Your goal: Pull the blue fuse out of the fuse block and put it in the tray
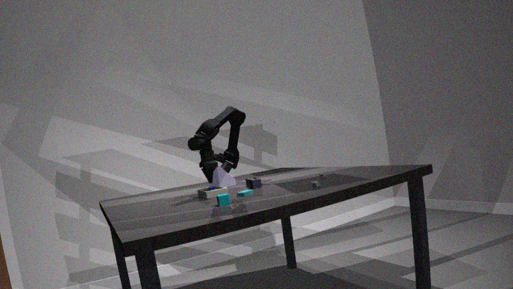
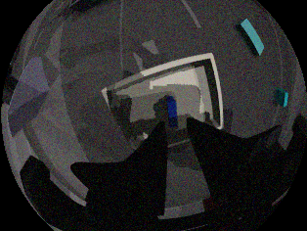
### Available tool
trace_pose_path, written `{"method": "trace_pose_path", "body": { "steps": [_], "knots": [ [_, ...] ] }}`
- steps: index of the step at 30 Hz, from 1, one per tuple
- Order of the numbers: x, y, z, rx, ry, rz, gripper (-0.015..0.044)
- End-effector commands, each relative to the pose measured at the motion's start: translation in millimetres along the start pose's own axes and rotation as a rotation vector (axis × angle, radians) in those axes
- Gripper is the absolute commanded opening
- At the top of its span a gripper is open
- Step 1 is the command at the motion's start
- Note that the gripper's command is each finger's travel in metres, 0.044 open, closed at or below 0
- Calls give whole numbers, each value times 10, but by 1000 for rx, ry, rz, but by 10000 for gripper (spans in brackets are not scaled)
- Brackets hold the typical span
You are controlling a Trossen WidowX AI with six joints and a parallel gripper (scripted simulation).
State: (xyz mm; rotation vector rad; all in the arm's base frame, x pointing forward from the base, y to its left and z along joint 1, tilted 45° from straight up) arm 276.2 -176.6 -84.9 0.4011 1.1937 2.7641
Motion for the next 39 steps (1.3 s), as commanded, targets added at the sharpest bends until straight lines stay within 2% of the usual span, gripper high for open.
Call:
{"method": "trace_pose_path", "body": {
  "steps": [1,7,11,39],
  "knots": [
    [-2,2,1,0,1,0,184],
    [-3,32,0,0,0,0,330],
    [4,374,2,-4,-7,-1,330],
    [-1,377,6,-6,-13,-7,330]
  ]
}}
Point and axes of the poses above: the point midway between the two fingers, 35 mm back from their tips, its own y axis back along the fingers, its own x axis across the jaws, z = x × y, the point moved 4 cm from there along y, back along the fingers, and after that the axes turned 2 degrees about -y, right-handed, at the moved point
